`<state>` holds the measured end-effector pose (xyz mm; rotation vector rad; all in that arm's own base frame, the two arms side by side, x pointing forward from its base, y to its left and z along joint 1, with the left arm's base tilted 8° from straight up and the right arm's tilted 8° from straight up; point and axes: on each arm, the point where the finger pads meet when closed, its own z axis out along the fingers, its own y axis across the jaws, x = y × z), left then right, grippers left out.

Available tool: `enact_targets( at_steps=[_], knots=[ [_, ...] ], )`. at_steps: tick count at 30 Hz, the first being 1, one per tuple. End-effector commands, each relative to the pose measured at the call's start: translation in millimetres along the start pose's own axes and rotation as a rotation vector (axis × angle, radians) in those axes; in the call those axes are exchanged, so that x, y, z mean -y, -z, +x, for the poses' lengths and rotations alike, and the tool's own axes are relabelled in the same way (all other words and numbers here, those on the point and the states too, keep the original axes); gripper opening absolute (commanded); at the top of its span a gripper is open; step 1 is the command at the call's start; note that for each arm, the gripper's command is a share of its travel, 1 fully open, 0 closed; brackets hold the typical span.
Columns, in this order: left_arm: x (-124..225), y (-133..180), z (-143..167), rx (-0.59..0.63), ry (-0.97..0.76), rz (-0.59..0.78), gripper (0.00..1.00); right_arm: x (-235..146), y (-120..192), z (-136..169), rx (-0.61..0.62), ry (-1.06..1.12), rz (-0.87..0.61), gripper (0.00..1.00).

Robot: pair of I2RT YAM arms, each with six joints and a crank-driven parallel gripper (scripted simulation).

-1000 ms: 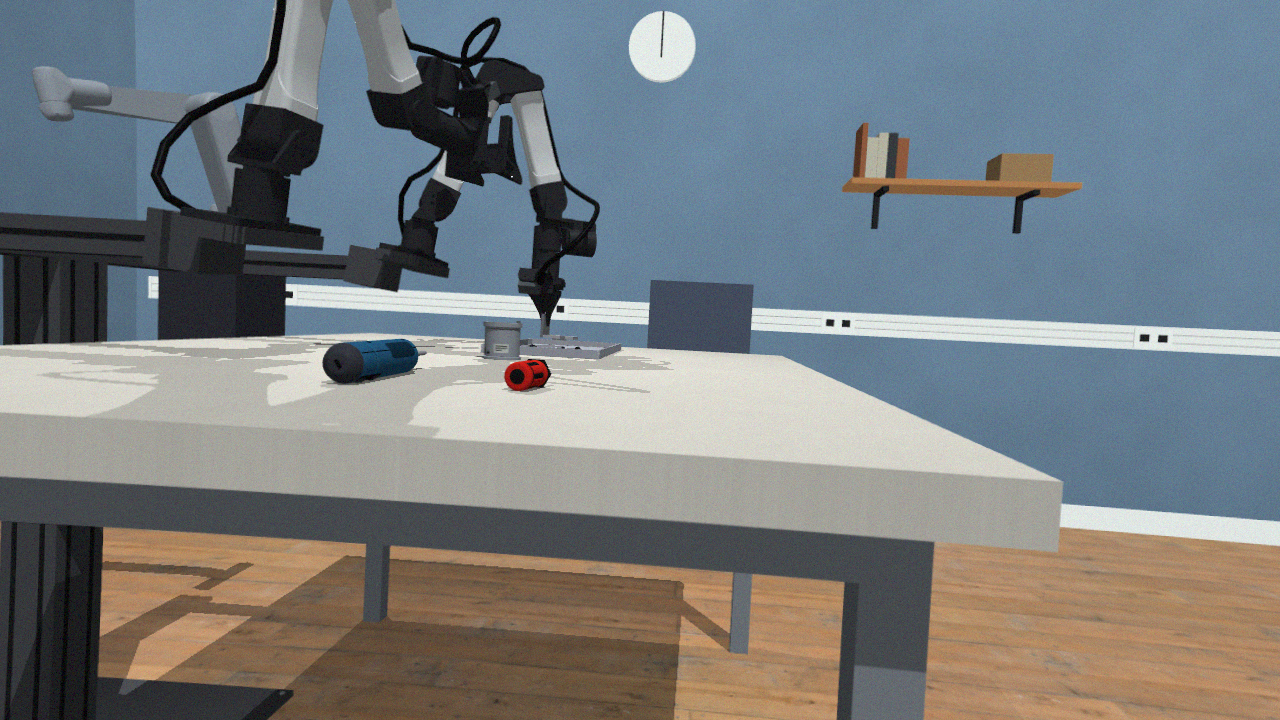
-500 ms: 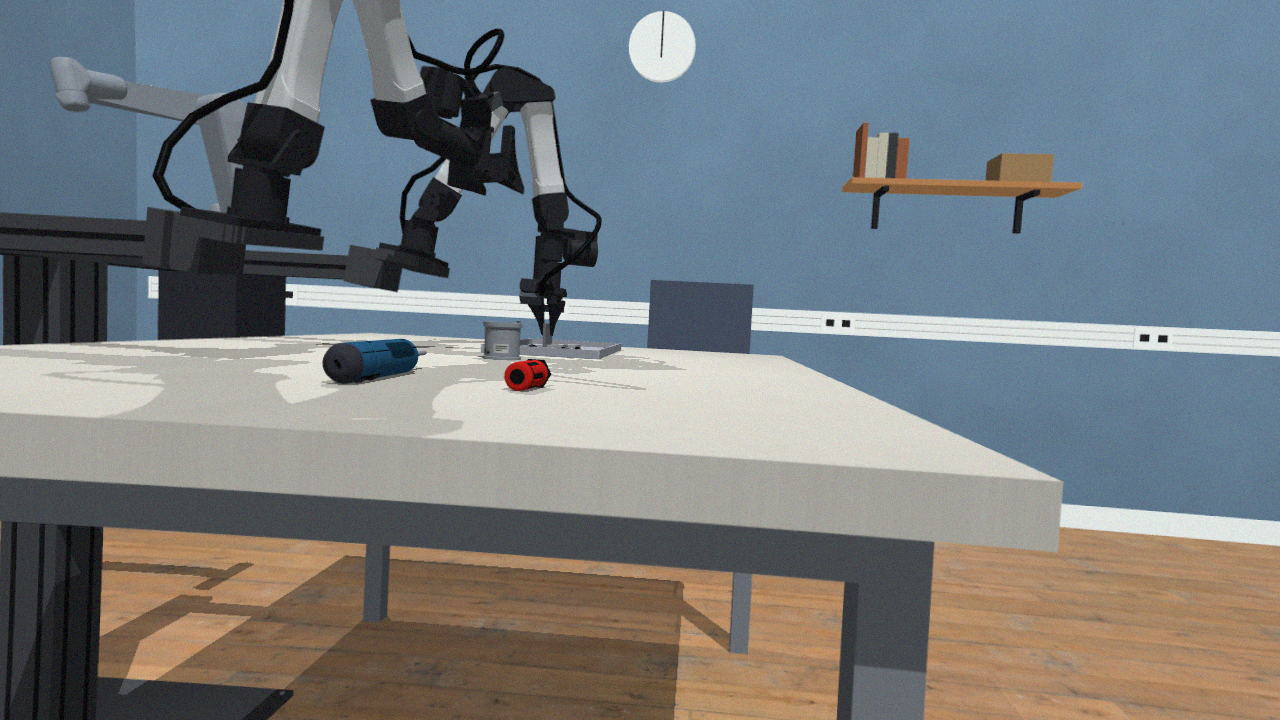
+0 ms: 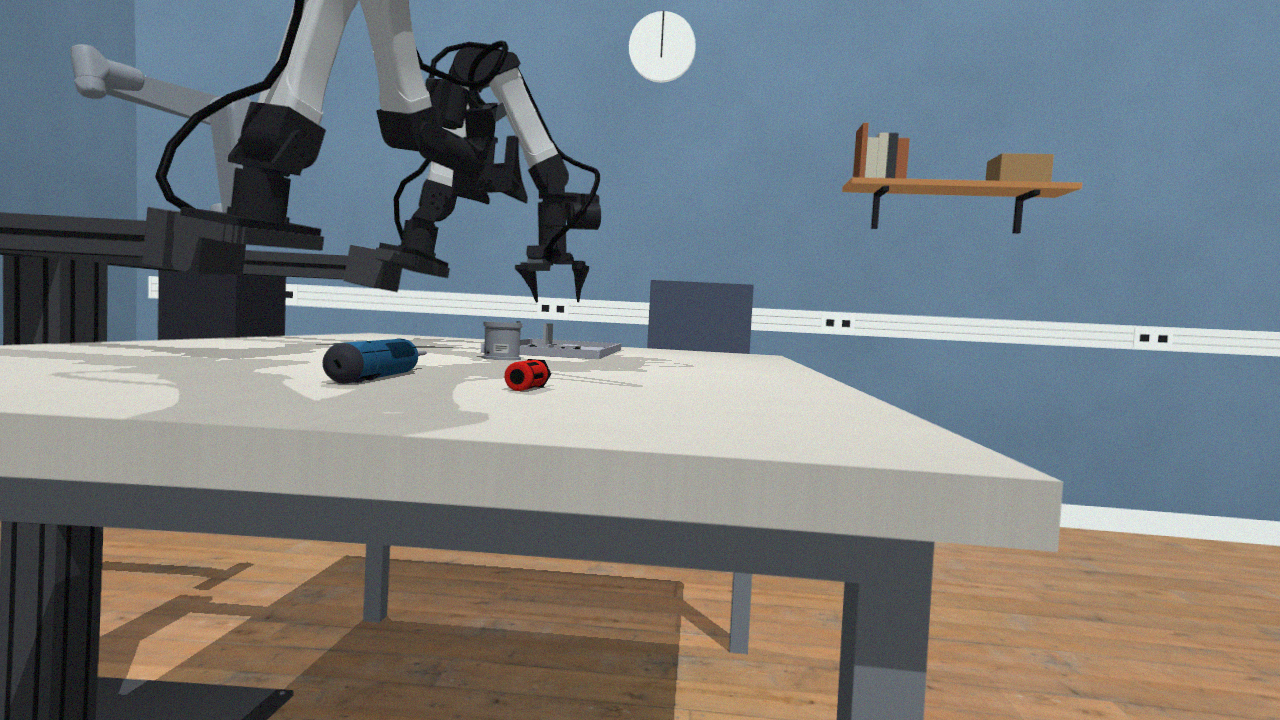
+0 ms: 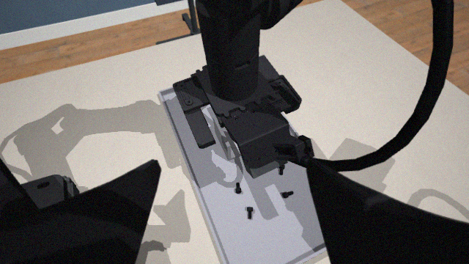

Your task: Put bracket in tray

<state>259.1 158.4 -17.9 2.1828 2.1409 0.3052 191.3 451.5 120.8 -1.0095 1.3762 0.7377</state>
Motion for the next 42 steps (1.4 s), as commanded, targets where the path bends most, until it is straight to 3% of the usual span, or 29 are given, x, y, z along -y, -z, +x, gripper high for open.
enact_targets(
  at_steps=[1,42],
  knots=[
    [3,23,-2,0.014,0.006,0.028,1.00,2,-9,-10,0.040,0.003,0.001,1.00],
    [6,24,-3,0.020,0.003,0.039,1.00,1,-16,4,0.024,0.005,-0.001,1.00]
  ],
)
